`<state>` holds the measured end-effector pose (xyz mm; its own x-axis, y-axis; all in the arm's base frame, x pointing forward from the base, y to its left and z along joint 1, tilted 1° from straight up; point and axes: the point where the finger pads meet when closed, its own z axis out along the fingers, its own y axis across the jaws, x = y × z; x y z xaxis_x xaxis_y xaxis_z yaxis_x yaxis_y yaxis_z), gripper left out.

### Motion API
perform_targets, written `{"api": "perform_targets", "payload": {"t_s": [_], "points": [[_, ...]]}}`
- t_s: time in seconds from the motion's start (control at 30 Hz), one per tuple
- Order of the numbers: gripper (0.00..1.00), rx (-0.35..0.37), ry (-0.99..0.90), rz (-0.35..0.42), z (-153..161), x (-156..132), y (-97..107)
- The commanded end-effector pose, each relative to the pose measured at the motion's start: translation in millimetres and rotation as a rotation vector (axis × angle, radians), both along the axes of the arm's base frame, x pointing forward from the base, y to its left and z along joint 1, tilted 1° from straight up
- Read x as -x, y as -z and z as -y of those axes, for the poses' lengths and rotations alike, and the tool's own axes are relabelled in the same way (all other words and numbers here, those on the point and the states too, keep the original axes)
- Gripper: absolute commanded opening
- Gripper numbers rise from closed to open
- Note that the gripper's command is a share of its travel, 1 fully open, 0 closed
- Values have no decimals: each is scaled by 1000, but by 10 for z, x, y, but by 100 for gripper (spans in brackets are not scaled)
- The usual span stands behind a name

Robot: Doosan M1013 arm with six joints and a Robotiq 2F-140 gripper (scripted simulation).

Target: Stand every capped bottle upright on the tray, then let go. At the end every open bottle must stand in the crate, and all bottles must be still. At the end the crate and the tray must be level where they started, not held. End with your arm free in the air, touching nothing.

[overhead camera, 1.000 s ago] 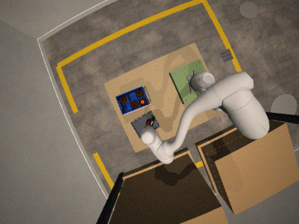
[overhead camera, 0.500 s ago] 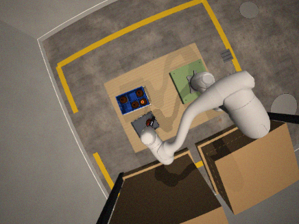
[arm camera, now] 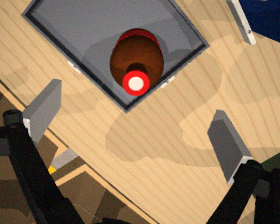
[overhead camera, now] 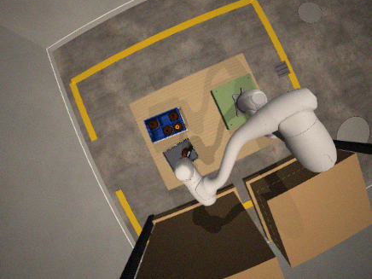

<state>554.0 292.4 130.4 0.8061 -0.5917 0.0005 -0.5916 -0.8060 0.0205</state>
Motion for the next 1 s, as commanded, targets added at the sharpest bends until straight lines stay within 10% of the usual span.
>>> {"api": "perform_targets", "payload": {"t_s": [0.0, 0.1, 0.13, 0.97], "points": [[100, -5, 0, 5, -28, -33, -63], [100, -5, 0, 5, -30, -36, -69], [38, -1, 0, 1, 29, -4, -24], [38, -5, 0, 6, 702, 43, -103]]}}
